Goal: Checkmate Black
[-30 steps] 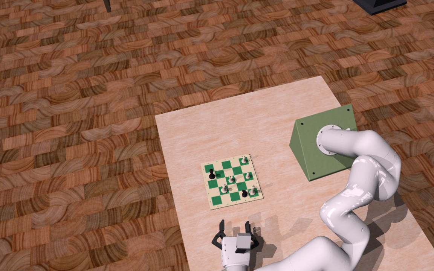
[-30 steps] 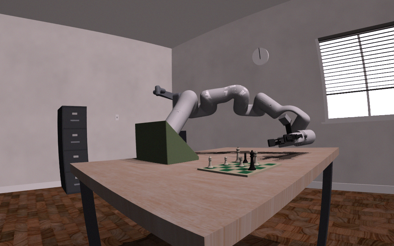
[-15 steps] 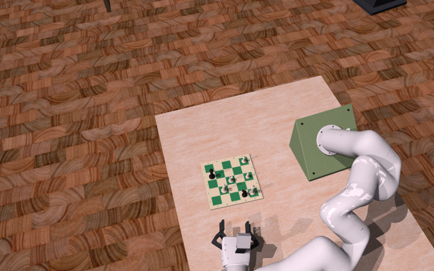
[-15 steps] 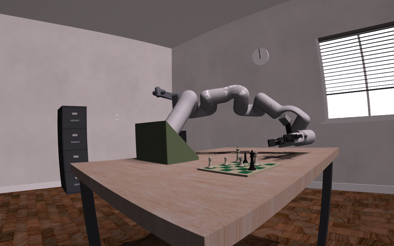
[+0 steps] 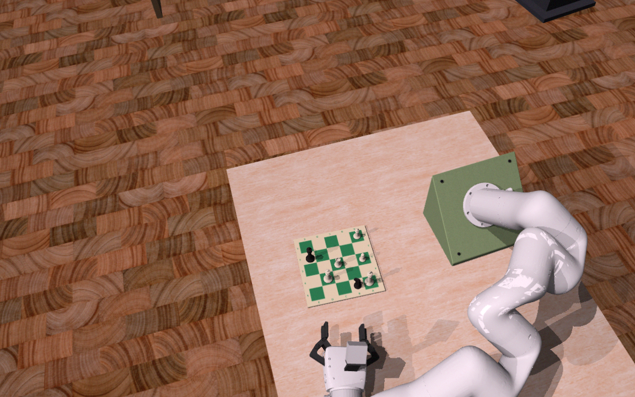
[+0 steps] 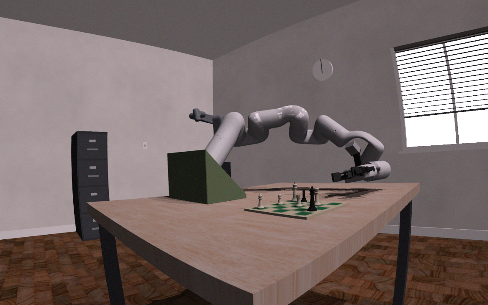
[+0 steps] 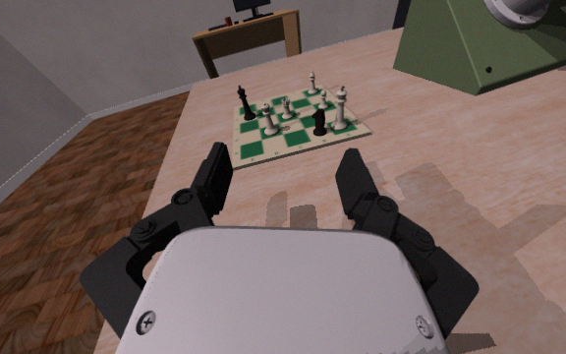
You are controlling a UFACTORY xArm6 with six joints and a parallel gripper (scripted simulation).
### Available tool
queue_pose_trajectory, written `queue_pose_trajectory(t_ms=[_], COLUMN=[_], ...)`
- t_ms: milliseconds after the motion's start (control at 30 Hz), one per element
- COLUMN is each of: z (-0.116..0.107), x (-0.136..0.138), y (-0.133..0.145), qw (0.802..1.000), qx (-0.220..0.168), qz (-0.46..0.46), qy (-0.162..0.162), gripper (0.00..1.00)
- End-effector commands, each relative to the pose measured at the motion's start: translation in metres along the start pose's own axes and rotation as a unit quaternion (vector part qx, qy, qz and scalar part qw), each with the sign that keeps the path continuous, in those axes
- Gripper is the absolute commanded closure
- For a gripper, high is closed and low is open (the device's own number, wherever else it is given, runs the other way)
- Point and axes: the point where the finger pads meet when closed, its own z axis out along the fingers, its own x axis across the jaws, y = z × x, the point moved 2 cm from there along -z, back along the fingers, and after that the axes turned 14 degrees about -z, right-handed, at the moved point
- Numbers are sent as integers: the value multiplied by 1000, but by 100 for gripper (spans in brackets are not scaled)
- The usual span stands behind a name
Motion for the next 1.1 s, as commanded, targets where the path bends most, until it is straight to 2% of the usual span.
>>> queue_pose_trajectory(t_ms=[0,667,1067], z=[-1,-1,-1], x=[-1,0,1], y=[-2,-9,-80], qw=[1000,1000,1000], qx=[-1,-1,-1], qz=[1,1,1], qy=[0,0,0], gripper=[0,0,0])
